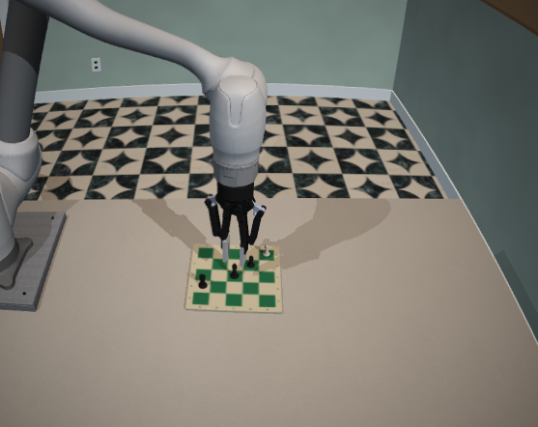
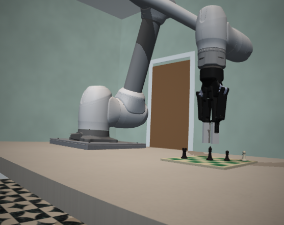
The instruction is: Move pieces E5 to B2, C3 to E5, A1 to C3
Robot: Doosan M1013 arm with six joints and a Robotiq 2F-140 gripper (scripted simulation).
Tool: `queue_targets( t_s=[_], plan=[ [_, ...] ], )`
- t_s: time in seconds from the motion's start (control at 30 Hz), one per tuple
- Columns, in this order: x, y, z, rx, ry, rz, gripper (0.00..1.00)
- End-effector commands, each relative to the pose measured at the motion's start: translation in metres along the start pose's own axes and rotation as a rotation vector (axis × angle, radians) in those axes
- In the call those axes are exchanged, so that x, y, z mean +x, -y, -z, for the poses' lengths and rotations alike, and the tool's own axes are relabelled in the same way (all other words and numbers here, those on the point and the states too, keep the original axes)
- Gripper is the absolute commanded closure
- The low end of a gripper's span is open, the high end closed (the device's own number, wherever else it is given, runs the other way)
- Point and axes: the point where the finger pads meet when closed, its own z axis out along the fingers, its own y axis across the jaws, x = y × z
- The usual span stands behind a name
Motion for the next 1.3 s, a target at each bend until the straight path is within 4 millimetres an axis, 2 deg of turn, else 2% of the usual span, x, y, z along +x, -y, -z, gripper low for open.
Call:
queue_targets(
  t_s=[0.0, 0.37, 0.87, 1.27],
  plan=[
    [0.000, 0.000, 0.000, 0.000, 0.000, 0.000, 0.78],
    [0.000, 0.000, -0.002, 0.000, 0.000, 0.000, 0.78],
    [0.000, 0.000, -0.032, 0.000, 0.000, 0.000, 0.78],
    [0.000, 0.000, -0.038, 0.000, 0.000, 0.000, 0.78]
  ],
)
